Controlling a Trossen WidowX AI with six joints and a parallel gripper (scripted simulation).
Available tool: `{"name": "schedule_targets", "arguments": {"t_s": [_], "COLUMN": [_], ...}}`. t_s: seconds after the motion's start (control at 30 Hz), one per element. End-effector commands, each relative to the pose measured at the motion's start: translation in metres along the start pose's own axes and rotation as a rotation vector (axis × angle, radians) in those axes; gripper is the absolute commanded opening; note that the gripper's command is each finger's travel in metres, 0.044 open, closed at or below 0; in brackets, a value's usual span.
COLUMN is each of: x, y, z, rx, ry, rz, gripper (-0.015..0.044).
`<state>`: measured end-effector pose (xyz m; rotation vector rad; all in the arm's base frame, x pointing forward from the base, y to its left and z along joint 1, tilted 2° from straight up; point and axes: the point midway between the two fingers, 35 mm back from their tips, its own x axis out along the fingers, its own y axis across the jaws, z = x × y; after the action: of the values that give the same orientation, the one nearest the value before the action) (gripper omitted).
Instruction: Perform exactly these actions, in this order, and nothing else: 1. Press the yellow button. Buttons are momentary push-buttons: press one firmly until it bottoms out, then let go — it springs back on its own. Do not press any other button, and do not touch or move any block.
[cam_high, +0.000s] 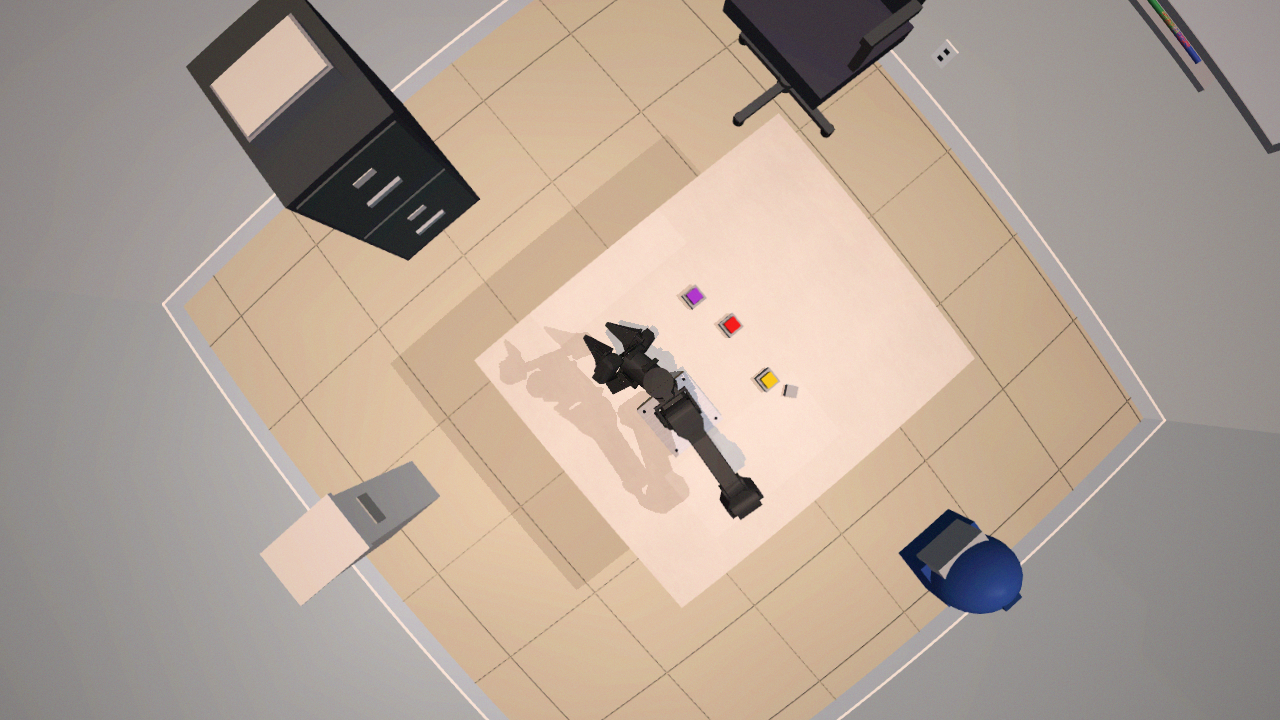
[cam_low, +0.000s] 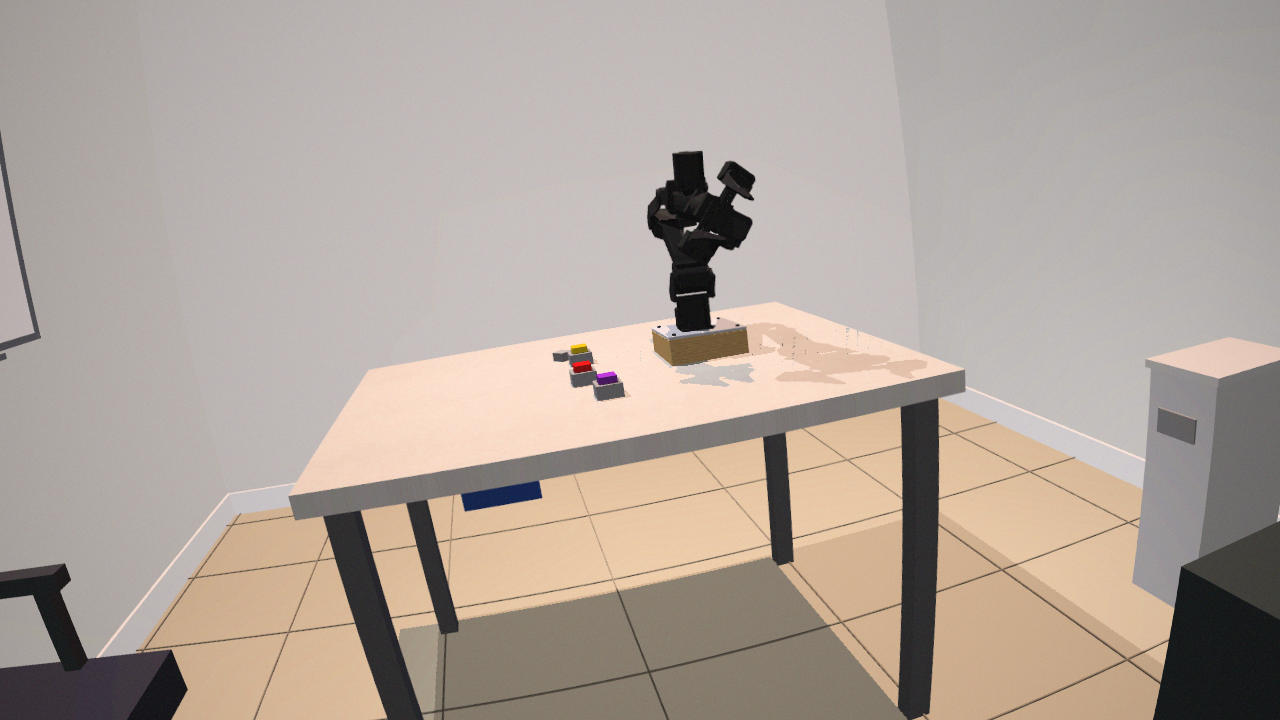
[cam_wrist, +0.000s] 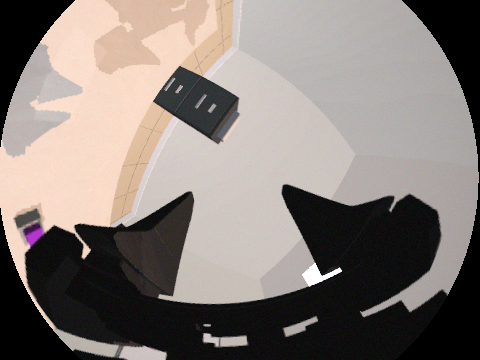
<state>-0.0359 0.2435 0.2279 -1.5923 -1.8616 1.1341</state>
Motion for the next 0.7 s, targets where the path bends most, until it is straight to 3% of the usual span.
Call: {"name": "schedule_targets", "arguments": {"t_s": [0.0, 0.3, 0.67], "x": [0.000, -0.052, -0.183], "y": [0.043, 0.144, 0.235], "z": [-0.036, -0.104, -0.126], "rx": [0.277, 0.962, 1.818], "ry": [0.116, 0.537, 1.290], "rz": [0.228, 0.629, 0.846], "gripper": [0.0400, 0.0400, 0.0400]}}
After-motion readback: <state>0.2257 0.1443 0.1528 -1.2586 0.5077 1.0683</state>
